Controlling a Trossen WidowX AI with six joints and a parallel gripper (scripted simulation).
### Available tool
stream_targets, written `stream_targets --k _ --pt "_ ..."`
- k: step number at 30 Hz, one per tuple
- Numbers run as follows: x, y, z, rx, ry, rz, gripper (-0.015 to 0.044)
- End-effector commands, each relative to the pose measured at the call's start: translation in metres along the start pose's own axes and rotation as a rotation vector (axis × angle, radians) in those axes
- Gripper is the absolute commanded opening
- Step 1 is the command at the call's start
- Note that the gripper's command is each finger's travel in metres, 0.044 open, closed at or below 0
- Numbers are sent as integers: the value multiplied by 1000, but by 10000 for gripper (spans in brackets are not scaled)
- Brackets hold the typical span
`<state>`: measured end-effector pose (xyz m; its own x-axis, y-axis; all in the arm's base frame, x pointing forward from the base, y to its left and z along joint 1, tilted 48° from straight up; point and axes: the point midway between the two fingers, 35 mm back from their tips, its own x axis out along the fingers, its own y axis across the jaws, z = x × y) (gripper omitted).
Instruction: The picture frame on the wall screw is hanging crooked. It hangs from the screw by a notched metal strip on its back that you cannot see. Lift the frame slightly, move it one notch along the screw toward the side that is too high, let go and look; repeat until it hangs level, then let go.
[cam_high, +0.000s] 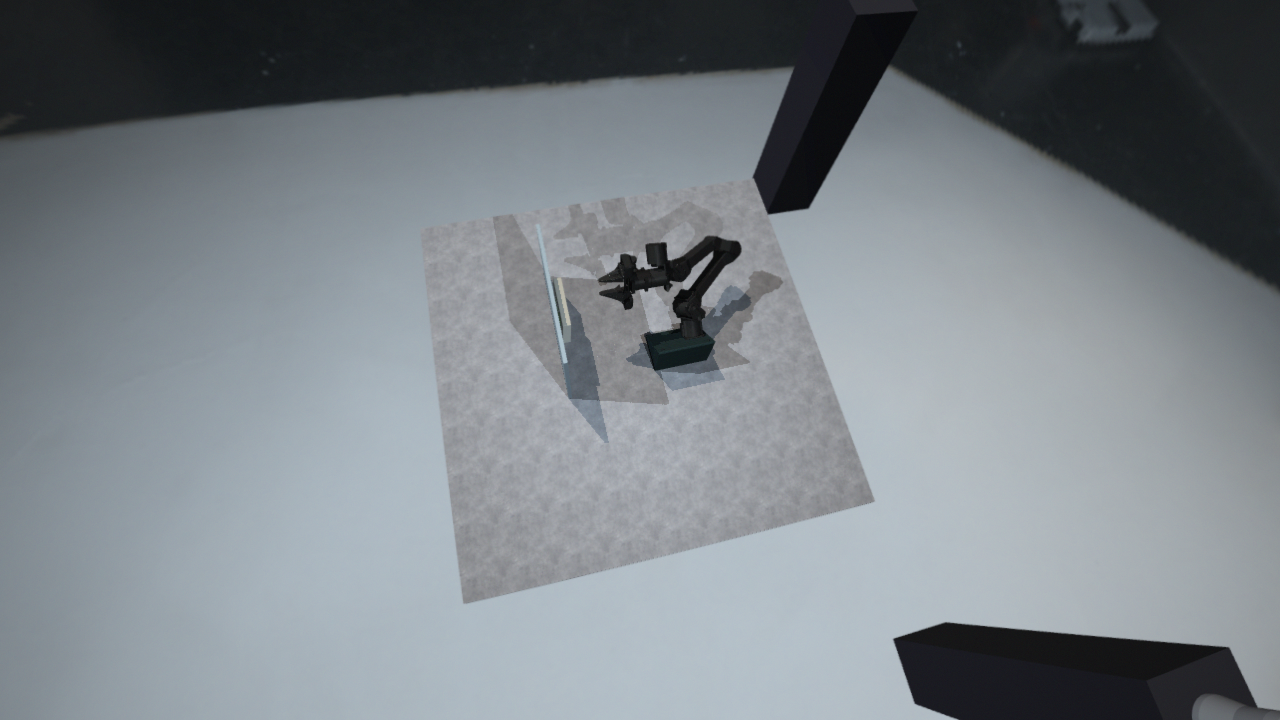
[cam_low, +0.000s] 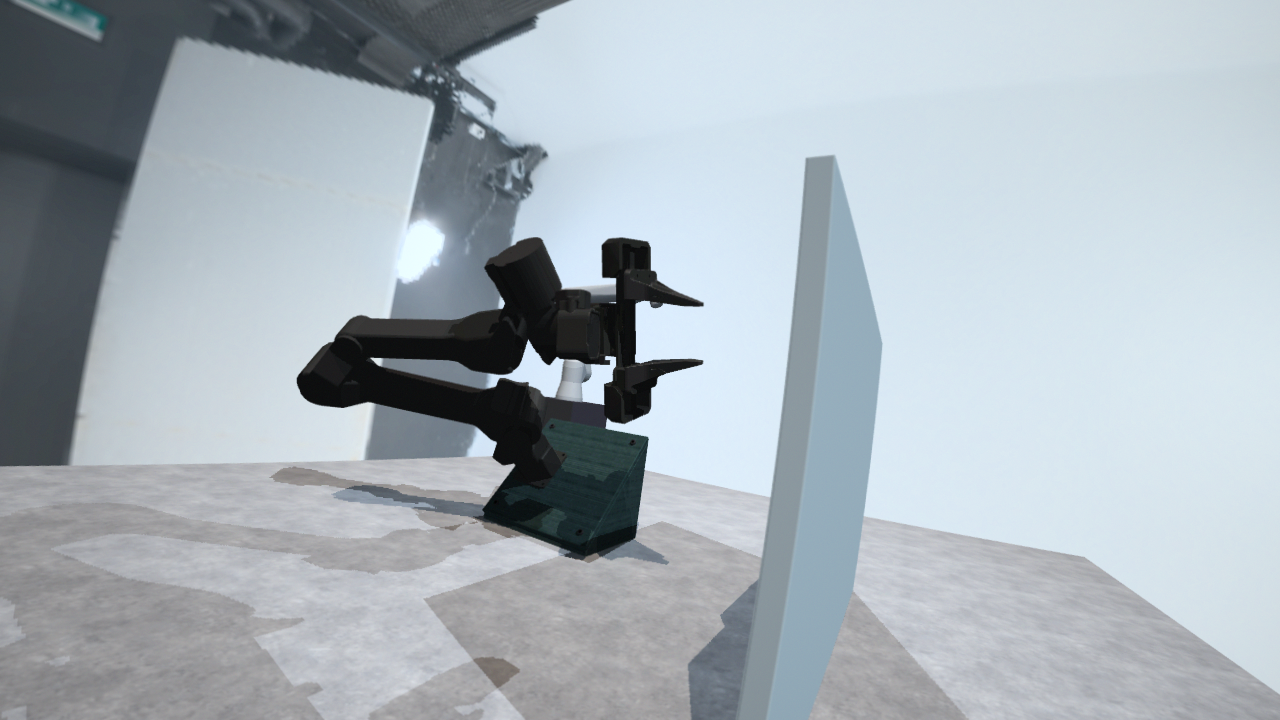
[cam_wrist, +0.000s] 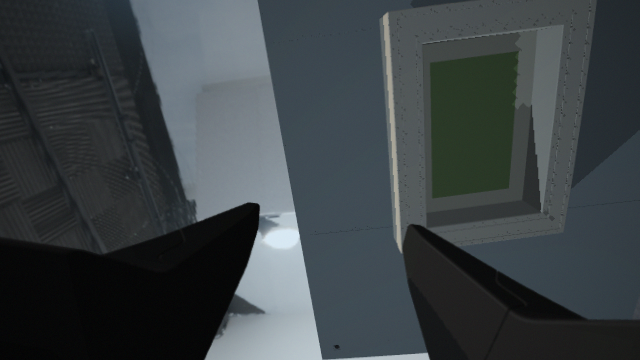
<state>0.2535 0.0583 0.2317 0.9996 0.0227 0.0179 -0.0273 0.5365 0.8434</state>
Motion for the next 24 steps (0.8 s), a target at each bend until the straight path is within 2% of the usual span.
stream_targets --k 1,24 --pt "-6 5 0 28 -3 -8 260" --pt "-6 5 0 28 -3 -8 260"
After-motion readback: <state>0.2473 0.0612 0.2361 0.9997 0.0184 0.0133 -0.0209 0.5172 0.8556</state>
